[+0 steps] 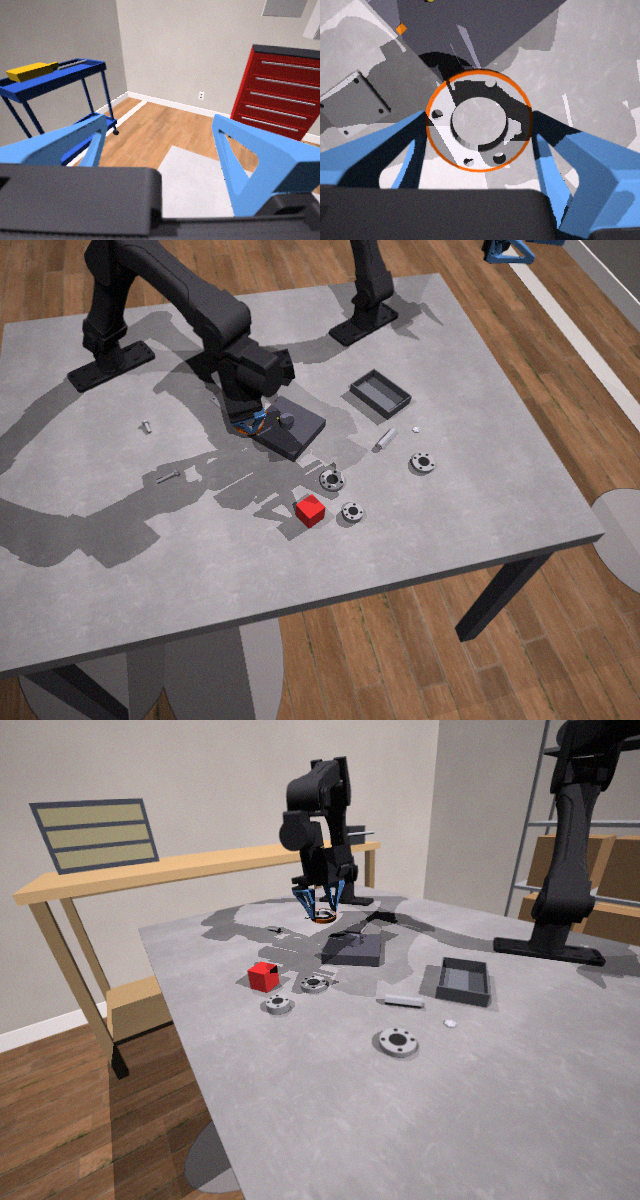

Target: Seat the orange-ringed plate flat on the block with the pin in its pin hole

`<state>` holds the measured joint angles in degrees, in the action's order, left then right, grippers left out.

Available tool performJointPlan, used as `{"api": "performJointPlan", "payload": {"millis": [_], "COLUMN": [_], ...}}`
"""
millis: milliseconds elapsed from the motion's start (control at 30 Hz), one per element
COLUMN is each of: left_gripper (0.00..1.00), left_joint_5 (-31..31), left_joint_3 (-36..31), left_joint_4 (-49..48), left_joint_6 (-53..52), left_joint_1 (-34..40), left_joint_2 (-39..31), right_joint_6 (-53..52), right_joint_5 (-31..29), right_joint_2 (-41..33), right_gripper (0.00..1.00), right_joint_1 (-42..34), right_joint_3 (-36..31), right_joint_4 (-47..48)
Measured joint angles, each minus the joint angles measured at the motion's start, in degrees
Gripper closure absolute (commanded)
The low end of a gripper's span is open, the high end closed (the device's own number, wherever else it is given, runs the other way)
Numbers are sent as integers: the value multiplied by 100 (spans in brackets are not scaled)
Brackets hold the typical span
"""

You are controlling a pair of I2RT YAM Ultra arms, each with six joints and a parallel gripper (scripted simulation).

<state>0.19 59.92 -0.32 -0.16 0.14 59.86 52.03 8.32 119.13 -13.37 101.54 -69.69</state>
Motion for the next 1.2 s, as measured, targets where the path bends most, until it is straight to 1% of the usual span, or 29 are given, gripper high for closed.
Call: {"api": "performJointPlan", "payload": {"millis": [267,600,900,967,1067,1133,1200], "left_gripper": [0,0,0,0,0,0,0], "left_joint_5": [0,0,0,0,0,0,0], "left_joint_3": [0,0,0,0,0,0,0], "left_joint_4": [0,0,0,0,0,0,0], "left_joint_6": [0,0,0,0,0,0,0], "left_joint_1": [0,0,0,0,0,0,0], "left_joint_2": [0,0,0,0,0,0,0], "right_joint_6": [-1637,-4024,-5869,-6339,-7062,-7552,-7993], "right_joint_5": [-343,-850,-1241,-1355,-1556,-1681,-1735], "right_joint_2": [37,79,118,149,278,376,378], "right_gripper": [100,100,100,100,100,100,100], "right_joint_1": [-264,-774,-1056,-1152,-1287,-1381,-1486], "right_joint_3": [186,437,638,682,756,669,498], "right_joint_4": [44,42,35,195,767,1040,1019]}}
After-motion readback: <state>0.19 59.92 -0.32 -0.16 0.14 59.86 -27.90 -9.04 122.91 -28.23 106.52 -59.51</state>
